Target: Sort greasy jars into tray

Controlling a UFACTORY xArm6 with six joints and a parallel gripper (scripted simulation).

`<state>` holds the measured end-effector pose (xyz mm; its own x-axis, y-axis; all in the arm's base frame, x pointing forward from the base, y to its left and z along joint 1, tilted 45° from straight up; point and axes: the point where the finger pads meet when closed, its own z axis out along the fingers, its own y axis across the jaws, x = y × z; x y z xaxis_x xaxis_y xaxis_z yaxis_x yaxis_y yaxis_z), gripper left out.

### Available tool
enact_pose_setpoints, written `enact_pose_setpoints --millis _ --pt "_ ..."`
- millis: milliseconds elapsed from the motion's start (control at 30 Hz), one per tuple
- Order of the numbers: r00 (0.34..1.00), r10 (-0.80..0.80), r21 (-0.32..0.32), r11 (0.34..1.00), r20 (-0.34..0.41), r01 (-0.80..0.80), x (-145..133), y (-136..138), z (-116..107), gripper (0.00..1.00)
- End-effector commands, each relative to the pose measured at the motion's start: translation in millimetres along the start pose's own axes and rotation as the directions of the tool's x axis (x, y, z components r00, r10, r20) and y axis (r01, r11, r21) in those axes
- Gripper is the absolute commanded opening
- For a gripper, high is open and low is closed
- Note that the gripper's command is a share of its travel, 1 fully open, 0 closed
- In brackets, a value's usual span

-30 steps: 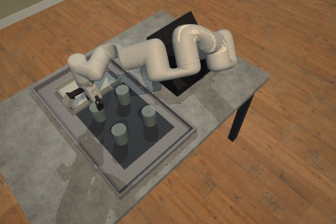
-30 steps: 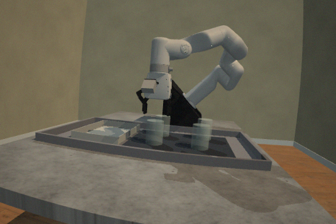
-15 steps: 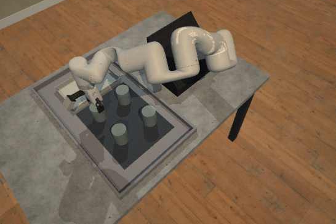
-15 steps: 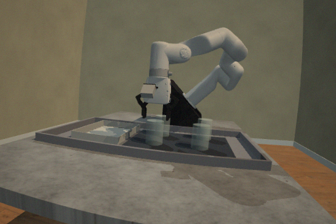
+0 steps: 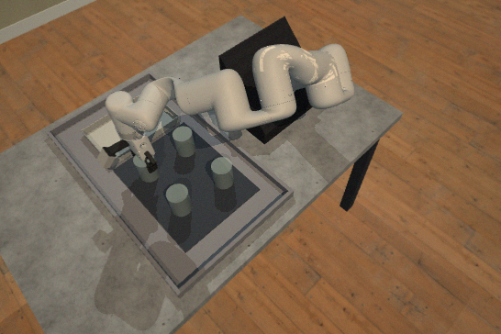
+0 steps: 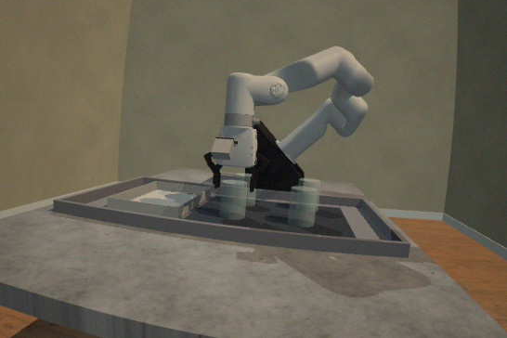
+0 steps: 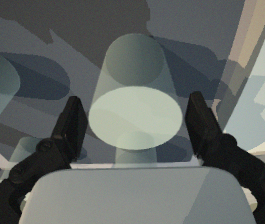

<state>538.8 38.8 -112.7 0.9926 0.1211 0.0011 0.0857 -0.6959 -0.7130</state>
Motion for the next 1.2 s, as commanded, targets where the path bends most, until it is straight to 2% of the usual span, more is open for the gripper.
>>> enact_pose_setpoints --millis 0,400,433,1167 --pt "1.000 -0.001 -0.002 1.000 -0.004 0.001 1.7 0.2 6.6 1.00" --pt "1.000 -0.001 -0.002 1.000 -0.004 0.001 1.7 0.2 14.6 1.00" --pt "1.000 -0.001 -0.002 1.000 -0.004 0.001 1.7 0.2 14.6 0.94" --pt "1.000 -0.001 -0.002 1.000 -0.004 0.001 1.7 0.2 14.6 0.90"
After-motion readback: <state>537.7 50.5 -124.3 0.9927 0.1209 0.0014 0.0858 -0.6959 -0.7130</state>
